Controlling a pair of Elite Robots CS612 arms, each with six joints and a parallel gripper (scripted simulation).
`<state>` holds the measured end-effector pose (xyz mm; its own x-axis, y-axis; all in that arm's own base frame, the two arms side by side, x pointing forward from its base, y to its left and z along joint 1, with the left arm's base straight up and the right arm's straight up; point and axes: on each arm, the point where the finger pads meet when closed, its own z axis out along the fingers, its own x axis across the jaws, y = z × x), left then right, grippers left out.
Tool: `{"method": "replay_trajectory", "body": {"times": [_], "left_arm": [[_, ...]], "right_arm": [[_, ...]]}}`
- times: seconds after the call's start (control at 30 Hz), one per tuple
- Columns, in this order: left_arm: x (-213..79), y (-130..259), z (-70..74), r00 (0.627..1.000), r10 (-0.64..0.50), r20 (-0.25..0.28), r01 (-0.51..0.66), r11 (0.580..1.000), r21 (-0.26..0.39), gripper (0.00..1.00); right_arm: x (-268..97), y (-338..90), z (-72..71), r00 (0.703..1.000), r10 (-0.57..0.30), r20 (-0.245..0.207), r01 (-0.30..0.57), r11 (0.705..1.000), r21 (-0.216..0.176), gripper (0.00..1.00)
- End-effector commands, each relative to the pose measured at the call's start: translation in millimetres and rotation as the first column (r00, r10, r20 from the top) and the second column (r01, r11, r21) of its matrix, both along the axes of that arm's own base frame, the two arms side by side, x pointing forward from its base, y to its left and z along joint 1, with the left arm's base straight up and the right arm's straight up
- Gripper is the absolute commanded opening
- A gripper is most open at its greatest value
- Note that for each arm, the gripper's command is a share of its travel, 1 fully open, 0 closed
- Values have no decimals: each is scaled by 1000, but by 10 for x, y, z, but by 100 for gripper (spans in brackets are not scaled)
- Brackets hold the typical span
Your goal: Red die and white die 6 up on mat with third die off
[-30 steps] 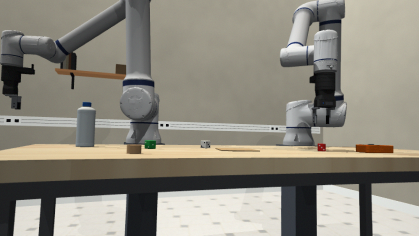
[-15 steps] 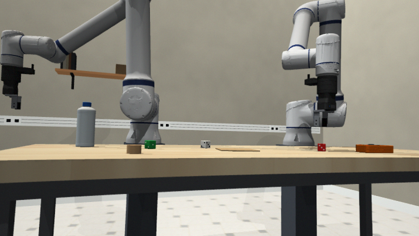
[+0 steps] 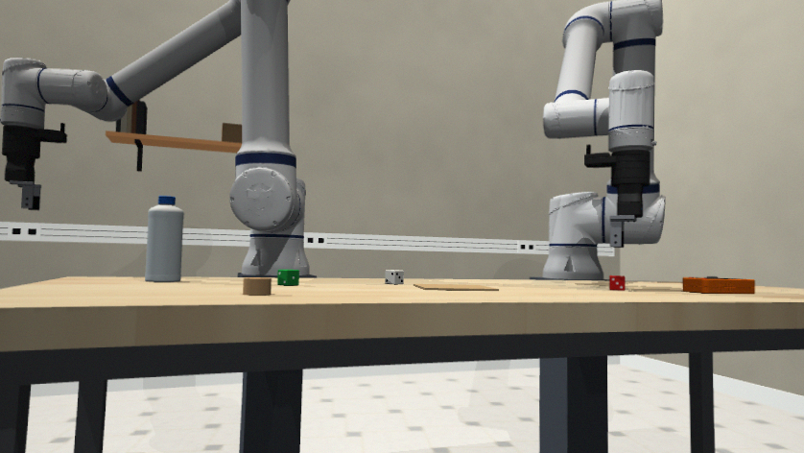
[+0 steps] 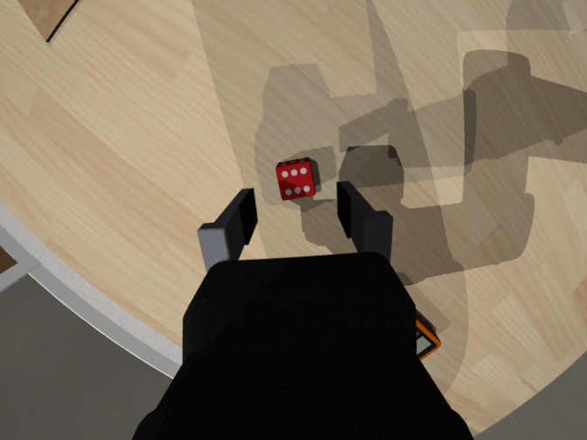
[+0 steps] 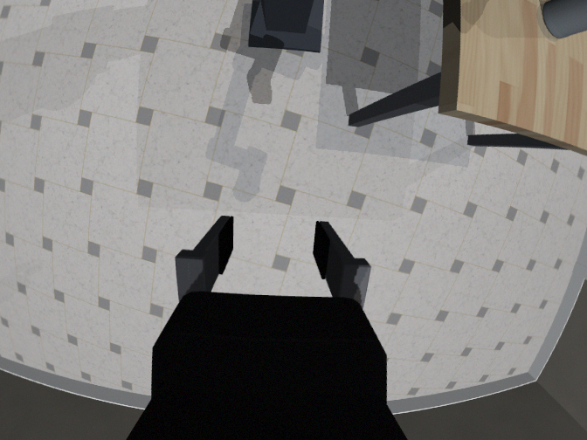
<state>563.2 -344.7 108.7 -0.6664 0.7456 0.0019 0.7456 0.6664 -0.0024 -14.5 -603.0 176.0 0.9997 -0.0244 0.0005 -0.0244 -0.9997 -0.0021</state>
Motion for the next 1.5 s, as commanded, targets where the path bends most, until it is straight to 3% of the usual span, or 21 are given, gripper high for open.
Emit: {"method": "replay_trajectory", "body": {"times": [0.0,0.3,0.33,1.1,1.47], "left_arm": [[8,0,-3,998,63,3,-63,998,0,100],[11,4,-11,994,106,3,-106,994,0,100],[11,4,-11,994,106,3,-106,994,0,87],[11,4,-16,994,106,3,-106,994,0,87],[10,3,-88,994,106,3,-106,994,0,87]], "right_arm": [[-2,-8,10,1000,0,-1,0,1000,-2,100],[-2,-8,10,1000,0,-1,0,1000,-2,100],[-2,-8,10,1000,0,-1,0,1000,-2,100],[-2,-8,10,1000,0,-1,0,1000,-2,100],[-2,-8,10,1000,0,-1,0,1000,-2,100]]}}
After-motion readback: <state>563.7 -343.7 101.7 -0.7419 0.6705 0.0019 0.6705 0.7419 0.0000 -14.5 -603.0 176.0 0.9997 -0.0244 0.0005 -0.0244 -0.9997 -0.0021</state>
